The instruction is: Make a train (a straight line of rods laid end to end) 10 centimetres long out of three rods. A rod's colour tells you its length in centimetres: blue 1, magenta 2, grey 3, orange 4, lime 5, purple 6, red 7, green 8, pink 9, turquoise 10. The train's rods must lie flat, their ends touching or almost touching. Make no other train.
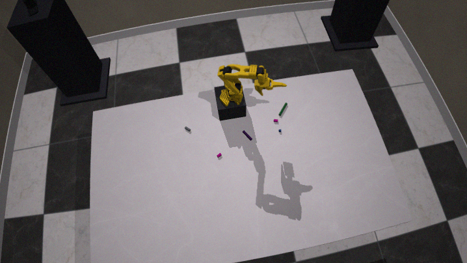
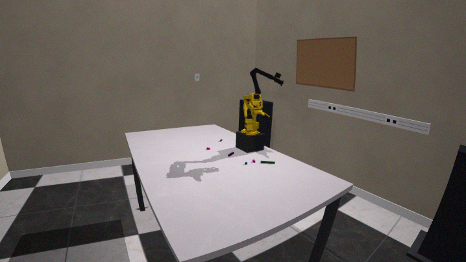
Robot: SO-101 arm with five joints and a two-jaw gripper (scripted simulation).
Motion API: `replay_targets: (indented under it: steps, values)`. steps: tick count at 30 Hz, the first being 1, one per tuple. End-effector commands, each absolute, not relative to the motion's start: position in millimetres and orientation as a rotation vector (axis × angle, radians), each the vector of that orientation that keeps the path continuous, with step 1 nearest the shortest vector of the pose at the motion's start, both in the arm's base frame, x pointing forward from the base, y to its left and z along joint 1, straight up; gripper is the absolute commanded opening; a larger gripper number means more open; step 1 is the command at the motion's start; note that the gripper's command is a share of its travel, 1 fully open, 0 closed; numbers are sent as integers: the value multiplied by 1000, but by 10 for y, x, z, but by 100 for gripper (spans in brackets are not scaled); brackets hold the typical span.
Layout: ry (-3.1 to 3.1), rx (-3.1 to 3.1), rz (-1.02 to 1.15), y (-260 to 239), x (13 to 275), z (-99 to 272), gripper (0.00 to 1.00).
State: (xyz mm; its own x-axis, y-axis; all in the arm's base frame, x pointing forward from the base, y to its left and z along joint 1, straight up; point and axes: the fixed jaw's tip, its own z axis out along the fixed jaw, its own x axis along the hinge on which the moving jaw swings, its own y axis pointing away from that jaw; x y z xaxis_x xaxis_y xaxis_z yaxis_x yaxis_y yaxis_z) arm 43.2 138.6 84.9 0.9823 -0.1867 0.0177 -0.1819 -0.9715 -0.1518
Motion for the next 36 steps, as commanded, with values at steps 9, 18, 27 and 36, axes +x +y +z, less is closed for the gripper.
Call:
replay_targets:
  steps: [9,18,27,36]
  values:
    - [606,-2973,-91,1343,1202,684,69]
    - [835,-2956,-95,1046,1712,488,58]
    - [1059,-2917,-80,560,2103,241,46]
    - [1256,-2861,-54,9,2291,-19,36]
